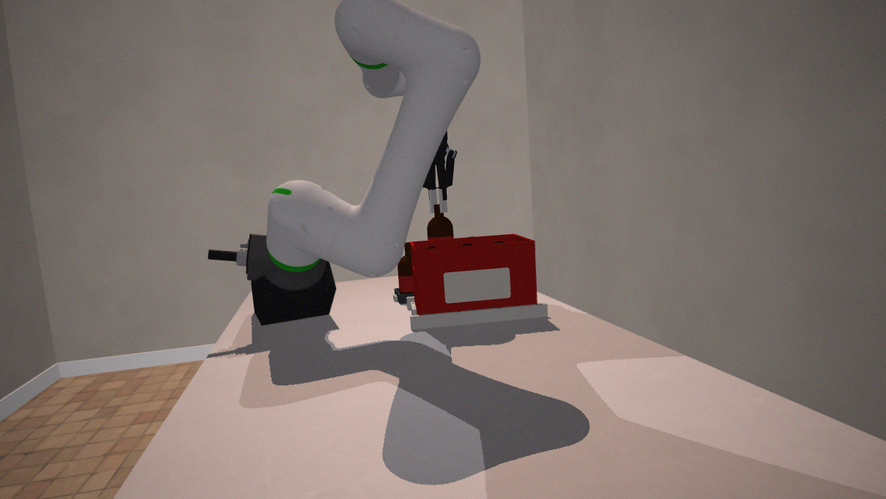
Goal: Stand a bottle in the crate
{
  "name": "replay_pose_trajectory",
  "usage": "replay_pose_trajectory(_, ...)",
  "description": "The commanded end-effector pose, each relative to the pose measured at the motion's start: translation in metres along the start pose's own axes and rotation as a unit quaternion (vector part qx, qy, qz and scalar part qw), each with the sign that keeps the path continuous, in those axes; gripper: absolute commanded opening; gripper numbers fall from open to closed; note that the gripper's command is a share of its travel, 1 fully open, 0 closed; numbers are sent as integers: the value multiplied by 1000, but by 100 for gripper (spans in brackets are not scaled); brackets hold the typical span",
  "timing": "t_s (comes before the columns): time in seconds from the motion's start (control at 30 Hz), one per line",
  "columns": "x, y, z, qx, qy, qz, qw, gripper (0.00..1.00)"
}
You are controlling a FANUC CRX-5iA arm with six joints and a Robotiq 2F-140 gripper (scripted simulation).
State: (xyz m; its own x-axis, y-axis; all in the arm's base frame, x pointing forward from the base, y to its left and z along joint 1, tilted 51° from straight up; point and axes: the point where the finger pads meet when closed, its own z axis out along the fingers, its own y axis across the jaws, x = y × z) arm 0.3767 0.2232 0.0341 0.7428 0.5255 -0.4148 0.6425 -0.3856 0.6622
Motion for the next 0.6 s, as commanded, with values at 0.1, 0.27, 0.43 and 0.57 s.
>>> replay_pose_trajectory(0.1, 0, 0, -7, 0, 0, 0, 1000, 0)
replay_pose_trajectory(0.27, 0, 0, -12, 0, 0, 0, 1000, 0)
replay_pose_trajectory(0.43, 0, 0, -16, 0, 0, 0, 1000, 0)
replay_pose_trajectory(0.57, 0, 0, -17, 0, 0, 0, 1000, 0)
